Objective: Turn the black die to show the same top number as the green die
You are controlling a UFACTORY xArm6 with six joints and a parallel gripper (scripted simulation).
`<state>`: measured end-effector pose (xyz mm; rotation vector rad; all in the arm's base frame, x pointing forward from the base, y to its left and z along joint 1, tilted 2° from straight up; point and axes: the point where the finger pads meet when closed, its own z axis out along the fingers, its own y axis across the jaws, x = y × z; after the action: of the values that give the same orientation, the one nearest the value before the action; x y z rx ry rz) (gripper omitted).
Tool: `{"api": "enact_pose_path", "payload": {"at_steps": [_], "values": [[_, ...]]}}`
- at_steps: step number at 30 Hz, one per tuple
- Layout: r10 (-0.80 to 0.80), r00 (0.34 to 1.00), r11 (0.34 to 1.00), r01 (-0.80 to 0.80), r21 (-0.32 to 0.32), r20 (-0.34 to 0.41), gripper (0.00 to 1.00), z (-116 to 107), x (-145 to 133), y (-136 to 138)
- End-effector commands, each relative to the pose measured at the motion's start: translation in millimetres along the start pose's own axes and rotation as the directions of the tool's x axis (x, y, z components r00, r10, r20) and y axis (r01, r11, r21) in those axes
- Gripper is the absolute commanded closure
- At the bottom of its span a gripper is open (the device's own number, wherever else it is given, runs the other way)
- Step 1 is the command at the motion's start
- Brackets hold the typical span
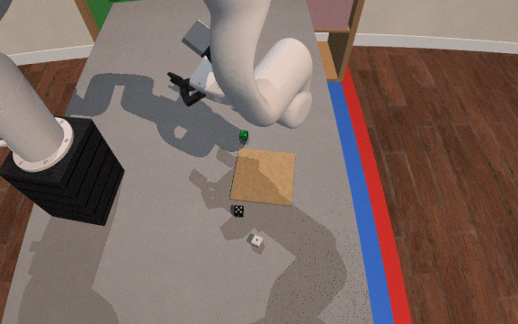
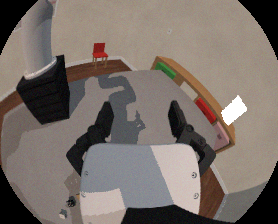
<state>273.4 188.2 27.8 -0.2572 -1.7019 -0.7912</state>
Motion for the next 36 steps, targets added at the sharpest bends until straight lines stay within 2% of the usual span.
{"api": "enact_pose_path", "payload": {"at_steps": [1, 20, 23, 25, 26, 30, 31, 32, 34, 35, 36], "values": [[-0.002, 1.0, 1.0, 0.002, 0.001, 0.002, 0.0, -0.8, 0.4, 0.8], [0.008, 1.0, 1.0, -0.009, 0.004, 0.012, 0.0, -1.9, -1.1, -0.9], [0.07, 0.995, 0.997, -0.071, 0.02, 0.073, 0.0, -8.8, -9.5, -11.0], [0.146, 0.977, 0.988, -0.152, 0.03, 0.153, 0.0, -19.0, -19.9, -24.3], [0.147, 0.977, 0.988, -0.153, 0.03, 0.154, 0.0, -19.1, -20.0, -24.4], [0.244, 0.933, 0.965, -0.259, 0.025, 0.265, 0.0, -35.3, -32.9, -42.7], [0.246, 0.932, 0.965, -0.262, 0.025, 0.267, 0.0, -35.7, -33.2, -43.1], [0.284, 0.906, 0.953, -0.304, 0.016, 0.313, 0.0, -43.1, -38.1, -50.7], [0.284, 0.906, 0.953, -0.304, 0.016, 0.313, 0.0, -43.1, -38.1, -50.7], [0.3, 0.894, 0.947, -0.322, 0.011, 0.333, 0.0, -46.6, -40.3, -54.1], [0.349, 0.85, 0.926, -0.376, -0.009, 0.395, 0.0, -57.9, -46.5, -64.5]]}}
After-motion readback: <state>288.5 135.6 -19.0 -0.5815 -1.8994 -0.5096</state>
